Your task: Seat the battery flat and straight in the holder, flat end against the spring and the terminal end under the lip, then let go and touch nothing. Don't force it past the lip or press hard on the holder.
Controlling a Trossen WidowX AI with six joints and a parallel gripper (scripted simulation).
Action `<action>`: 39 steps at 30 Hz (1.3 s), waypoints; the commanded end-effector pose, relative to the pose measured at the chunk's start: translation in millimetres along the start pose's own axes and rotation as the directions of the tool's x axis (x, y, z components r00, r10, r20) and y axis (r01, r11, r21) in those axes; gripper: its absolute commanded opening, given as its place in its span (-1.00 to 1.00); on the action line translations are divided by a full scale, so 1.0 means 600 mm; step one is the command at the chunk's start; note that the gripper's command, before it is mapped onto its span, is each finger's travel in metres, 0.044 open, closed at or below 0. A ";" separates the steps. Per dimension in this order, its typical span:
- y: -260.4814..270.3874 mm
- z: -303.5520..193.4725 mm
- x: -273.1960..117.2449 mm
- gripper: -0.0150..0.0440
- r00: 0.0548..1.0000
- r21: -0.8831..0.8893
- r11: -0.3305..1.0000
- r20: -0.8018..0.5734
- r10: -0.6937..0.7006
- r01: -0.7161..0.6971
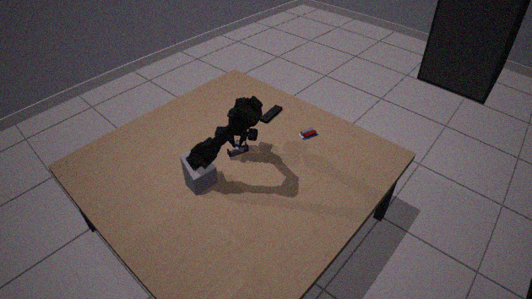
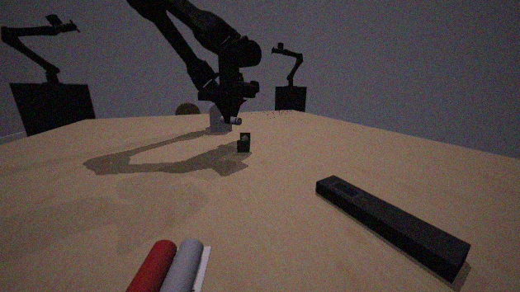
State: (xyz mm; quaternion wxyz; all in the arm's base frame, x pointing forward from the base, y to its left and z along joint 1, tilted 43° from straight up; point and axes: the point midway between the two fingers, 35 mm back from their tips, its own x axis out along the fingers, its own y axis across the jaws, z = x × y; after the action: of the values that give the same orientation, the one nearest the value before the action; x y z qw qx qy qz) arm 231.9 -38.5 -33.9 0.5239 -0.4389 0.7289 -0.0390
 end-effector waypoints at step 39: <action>0.005 0.088 0.027 -0.23 0.987 0.834 0.551 0.103 -0.121 -0.019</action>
State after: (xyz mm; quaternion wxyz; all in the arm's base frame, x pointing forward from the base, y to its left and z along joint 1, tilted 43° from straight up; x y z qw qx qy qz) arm 273.2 -21.9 -67.9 0.7135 -0.1522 0.5783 -0.3651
